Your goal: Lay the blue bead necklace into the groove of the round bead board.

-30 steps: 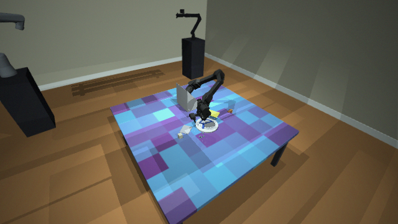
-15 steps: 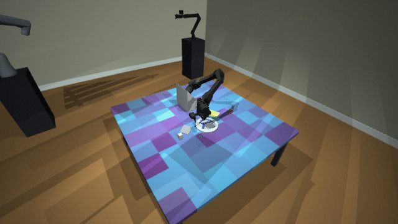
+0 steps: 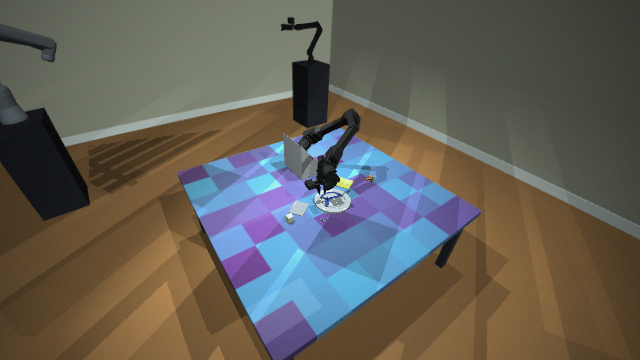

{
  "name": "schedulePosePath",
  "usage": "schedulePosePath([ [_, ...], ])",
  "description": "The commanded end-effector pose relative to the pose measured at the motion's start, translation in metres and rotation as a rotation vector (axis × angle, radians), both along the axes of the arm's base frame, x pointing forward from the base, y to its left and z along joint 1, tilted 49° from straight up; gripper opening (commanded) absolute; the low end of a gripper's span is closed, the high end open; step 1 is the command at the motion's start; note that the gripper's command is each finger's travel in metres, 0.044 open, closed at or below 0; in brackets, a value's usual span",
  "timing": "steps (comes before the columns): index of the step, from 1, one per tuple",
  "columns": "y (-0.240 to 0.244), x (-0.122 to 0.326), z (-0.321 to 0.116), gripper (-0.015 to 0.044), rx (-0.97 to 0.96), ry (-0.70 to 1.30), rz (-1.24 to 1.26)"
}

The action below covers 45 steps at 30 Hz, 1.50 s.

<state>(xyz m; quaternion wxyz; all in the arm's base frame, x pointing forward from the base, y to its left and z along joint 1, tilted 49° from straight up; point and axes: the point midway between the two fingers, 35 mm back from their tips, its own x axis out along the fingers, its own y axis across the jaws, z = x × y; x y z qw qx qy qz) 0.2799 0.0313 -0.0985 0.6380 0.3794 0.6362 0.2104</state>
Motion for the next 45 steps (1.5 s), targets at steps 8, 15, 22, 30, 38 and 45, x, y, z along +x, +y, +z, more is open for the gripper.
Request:
schedulePosePath([
  [8,0.009,0.001,-0.008,0.0120,-0.001,0.000,0.001],
  [15,0.017,0.001,-0.015,0.0120,0.001,0.003,0.002],
  [22,0.023,0.001,-0.019,0.0120,0.002,0.006,0.003],
  [30,0.021,0.002,-0.018,0.0087,-0.005,0.000,0.006],
  [38,0.021,0.002,-0.018,0.0033,-0.005,0.000,0.006],
  [45,0.021,0.002,-0.018,0.0000,-0.005,0.000,0.006],
])
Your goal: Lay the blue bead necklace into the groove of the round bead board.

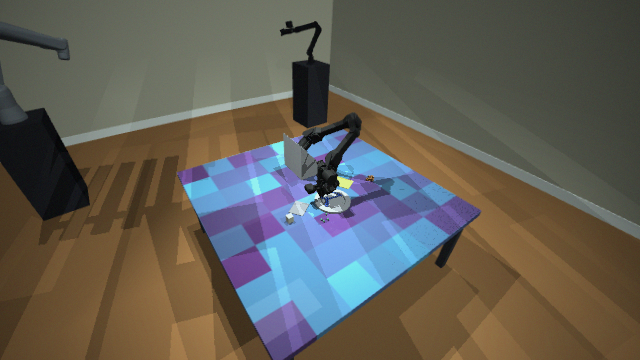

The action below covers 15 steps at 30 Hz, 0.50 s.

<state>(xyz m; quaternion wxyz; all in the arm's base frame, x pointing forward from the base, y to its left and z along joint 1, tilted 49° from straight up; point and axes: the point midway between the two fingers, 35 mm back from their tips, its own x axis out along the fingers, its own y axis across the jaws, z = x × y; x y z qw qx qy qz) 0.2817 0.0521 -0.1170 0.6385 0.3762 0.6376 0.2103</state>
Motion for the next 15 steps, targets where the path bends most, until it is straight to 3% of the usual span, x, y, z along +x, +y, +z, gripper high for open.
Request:
schedulePosePath([
  [1,0.0000,0.0000,0.0002,0.0000,0.000,0.000,0.001],
  [15,-0.0054,-0.0015,0.0055,0.0000,0.006,0.005,-0.002],
])
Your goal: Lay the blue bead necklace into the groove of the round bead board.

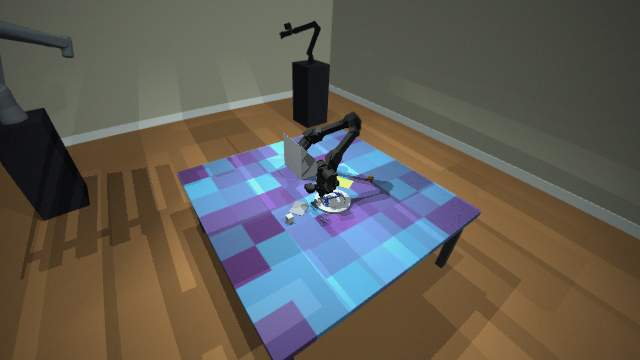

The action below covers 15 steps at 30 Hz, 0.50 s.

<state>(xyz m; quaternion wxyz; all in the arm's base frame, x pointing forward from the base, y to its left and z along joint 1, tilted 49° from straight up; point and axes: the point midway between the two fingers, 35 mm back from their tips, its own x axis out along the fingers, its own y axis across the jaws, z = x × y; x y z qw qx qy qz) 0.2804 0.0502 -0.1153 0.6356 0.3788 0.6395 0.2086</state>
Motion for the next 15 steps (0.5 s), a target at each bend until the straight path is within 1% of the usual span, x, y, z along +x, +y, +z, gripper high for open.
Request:
schedulePosePath([
  [1,-0.0038,-0.0003,0.0041,0.0000,0.003,-0.003,0.001],
  [15,0.0034,-0.0013,-0.0039,0.0000,0.004,-0.002,0.001],
])
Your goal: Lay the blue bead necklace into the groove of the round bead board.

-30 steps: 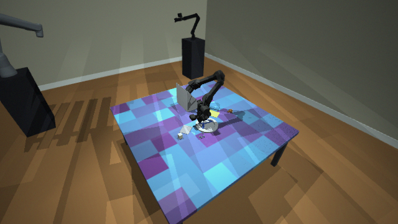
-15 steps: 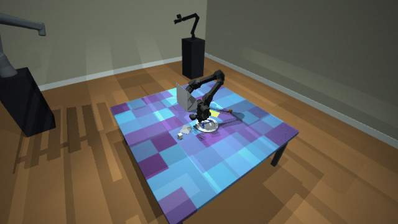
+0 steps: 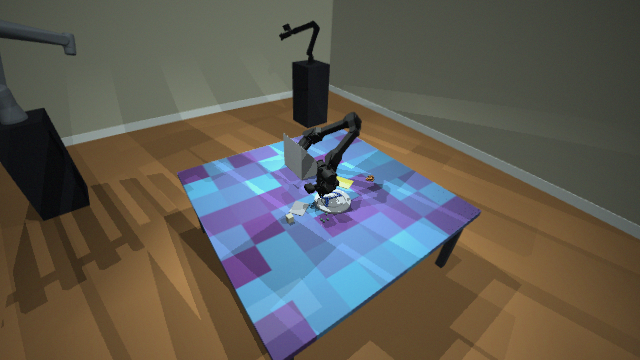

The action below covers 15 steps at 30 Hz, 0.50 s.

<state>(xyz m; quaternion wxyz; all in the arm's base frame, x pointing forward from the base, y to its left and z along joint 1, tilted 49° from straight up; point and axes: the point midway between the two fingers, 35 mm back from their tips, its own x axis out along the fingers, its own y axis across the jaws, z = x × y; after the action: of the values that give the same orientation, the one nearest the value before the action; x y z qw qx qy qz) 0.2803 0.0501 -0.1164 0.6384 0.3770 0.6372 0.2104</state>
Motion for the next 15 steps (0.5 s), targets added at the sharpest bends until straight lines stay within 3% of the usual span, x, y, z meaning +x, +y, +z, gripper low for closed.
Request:
schedulePosePath([
  [1,0.0034,-0.0012,-0.0028,0.0000,0.005,0.006,0.000],
  [2,0.0034,-0.0012,-0.0028,0.0000,0.005,0.006,0.000],
  [15,0.0001,-0.0003,-0.0003,0.0341,0.001,0.001,-0.002],
])
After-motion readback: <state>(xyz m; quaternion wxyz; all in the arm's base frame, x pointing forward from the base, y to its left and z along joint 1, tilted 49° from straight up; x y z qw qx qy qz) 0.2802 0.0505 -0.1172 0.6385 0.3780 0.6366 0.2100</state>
